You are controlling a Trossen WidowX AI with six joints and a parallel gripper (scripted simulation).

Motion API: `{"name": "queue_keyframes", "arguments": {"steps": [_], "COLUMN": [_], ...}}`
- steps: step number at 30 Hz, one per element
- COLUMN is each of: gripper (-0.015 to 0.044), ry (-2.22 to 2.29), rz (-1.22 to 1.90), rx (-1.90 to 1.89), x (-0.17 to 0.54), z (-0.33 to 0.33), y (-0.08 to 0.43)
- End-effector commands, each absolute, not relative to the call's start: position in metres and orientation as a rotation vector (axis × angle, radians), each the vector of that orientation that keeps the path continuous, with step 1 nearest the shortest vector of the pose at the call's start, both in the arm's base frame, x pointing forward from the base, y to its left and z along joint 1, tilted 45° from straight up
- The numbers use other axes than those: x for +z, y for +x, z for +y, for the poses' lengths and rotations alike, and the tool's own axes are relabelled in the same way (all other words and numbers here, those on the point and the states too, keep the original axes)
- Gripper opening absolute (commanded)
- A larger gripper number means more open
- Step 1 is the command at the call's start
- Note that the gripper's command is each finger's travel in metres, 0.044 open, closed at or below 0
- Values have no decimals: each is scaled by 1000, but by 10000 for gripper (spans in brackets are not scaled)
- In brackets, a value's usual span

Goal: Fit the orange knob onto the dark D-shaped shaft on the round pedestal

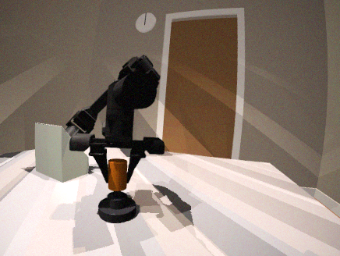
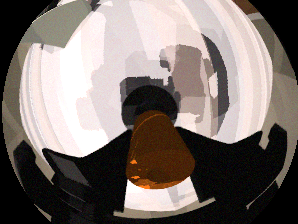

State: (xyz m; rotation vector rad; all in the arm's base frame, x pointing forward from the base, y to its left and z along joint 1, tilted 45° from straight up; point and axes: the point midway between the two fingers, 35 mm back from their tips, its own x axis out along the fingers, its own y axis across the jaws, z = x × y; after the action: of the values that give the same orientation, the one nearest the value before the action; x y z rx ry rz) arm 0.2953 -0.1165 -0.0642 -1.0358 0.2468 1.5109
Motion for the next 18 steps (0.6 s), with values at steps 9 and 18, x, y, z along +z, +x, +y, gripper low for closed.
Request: {"name": "queue_keyframes", "arguments": {"steps": [9,18], "gripper": [0,0], "ry": [-1126,-1126], "rz": [168,168], "rx": [1534,1534], "x": [-66,-66], "z": [-118,-116], "y": [297,296]}}
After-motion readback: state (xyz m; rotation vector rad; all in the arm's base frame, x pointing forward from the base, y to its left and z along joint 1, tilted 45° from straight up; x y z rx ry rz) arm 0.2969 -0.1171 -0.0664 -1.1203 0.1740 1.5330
